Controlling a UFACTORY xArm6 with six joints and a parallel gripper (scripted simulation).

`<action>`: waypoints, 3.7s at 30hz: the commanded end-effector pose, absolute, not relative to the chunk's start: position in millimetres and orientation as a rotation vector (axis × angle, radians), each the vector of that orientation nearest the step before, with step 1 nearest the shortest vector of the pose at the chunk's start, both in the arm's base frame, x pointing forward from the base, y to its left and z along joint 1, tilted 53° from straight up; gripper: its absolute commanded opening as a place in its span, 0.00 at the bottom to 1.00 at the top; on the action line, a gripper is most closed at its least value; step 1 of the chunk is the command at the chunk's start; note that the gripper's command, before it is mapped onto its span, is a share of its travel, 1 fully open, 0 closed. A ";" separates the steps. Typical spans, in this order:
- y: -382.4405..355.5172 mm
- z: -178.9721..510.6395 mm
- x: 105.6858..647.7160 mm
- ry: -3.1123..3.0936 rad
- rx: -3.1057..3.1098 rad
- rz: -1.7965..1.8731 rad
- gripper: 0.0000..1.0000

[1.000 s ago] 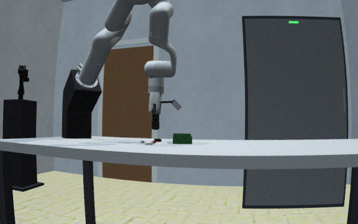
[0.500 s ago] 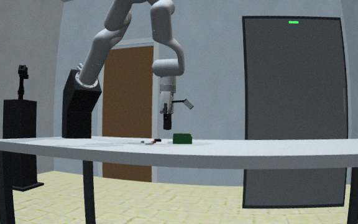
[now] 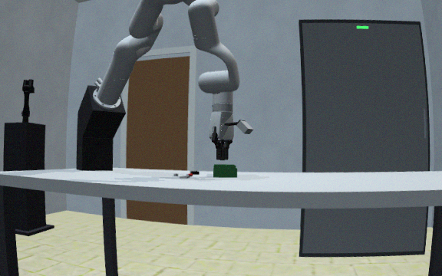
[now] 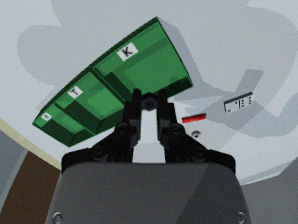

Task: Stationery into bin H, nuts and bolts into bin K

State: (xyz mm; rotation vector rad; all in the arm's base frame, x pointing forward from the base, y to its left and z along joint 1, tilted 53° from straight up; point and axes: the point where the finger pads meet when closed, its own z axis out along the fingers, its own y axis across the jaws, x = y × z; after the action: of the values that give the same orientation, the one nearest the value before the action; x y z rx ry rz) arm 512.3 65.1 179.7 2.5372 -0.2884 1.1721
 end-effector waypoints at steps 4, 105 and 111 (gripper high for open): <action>66.0 182.0 515.0 -0.611 2.558 1.252 0.00; 49.3 155.1 546.0 -1.632 2.394 1.429 0.30; 50.8 157.5 543.2 -1.632 2.394 1.429 0.30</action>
State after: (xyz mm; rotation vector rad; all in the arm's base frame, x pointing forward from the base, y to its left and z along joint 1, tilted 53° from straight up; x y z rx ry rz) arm 545.2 48.7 154.4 2.3928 -1.6325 1.4258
